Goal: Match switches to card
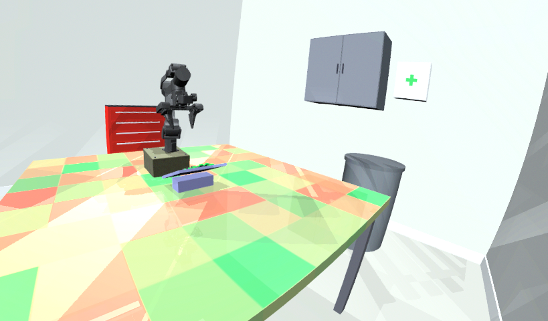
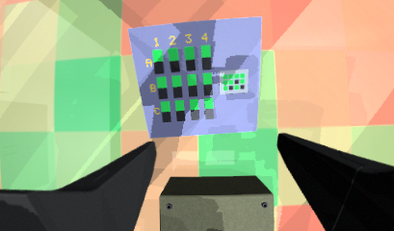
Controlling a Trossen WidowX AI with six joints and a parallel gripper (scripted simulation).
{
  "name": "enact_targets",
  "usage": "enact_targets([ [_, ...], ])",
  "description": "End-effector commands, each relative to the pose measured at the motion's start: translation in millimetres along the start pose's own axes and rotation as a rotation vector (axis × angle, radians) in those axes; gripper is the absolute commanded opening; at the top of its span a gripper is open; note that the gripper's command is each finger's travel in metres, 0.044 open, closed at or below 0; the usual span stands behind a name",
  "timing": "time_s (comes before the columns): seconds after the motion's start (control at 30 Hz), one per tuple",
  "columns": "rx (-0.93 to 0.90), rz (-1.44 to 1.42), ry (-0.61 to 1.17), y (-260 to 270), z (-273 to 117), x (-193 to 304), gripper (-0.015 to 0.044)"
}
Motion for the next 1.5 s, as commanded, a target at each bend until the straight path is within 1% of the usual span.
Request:
enact_targets([
  [0.0, 0.0, 0.0, 0.0, 1, 2, -1, 0.0374],
  [0.1, -0.001, -0.002, -0.002, 15, 26, -14, 0.0295],
  [0.3, -0.013, -0.003, -0.025, 68, 86, -23, 0.0137],
  [0.47, -0.015, -0.003, -0.029, 75, 92, -22, 0.0006],
  [0.53, -0.016, -0.003, -0.031, 75, 95, -22, 0.0],
  [0.63, -0.021, -0.003, -0.053, 75, 125, -20, 0.0],
  [0.67, -0.021, -0.003, -0.055, 75, 127, -20, 0.0],
  [0.9, -0.021, -0.003, -0.055, 75, 128, -20, 0.0],
  [1.0, -0.021, -0.003, -0.055, 75, 136, -20, 0.0],
  [1.47, -0.021, -0.003, -0.055, 75, 151, -21, 0.0],
])
Point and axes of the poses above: the point midway between the two fingers, 35 mm back from their tips, its own z axis out along the fingers, its own y axis across the jaws, x = y × z, the point moved 8 cm from there along -z, back along the fingers, and after that the axes turned 13 degrees about z, right-handed, at the moved point
